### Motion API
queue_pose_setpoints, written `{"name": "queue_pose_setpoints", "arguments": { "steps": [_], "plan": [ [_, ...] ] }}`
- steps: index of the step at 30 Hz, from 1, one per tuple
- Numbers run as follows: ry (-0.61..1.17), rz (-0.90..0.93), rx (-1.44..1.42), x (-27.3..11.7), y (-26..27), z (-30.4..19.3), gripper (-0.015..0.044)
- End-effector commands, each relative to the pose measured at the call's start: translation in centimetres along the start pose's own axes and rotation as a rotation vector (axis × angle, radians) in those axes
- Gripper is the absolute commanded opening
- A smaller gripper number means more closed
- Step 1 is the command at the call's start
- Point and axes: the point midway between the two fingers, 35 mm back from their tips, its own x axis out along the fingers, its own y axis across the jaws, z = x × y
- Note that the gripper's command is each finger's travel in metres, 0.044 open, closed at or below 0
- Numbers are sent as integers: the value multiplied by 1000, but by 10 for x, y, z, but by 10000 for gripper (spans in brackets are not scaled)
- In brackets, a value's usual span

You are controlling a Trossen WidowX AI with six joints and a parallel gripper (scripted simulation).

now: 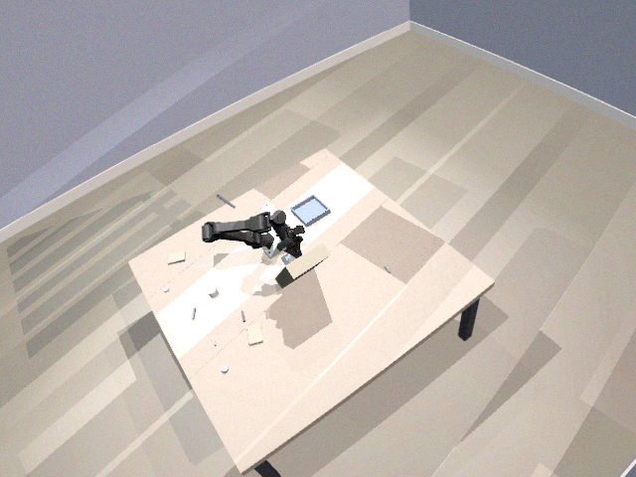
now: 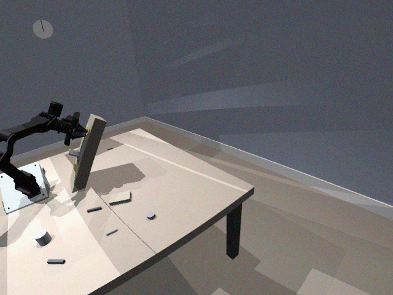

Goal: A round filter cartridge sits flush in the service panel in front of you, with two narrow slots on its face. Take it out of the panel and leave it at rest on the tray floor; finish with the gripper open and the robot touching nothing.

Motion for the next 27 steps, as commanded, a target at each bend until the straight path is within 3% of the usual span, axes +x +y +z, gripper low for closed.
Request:
{"name": "queue_pose_setpoints", "arguments": {
  "steps": [1,27],
  "plan": [
    [11,14,-138,11,0,-3,0],
    [4,18,-1045,12,0,-4,0]
  ]
}}
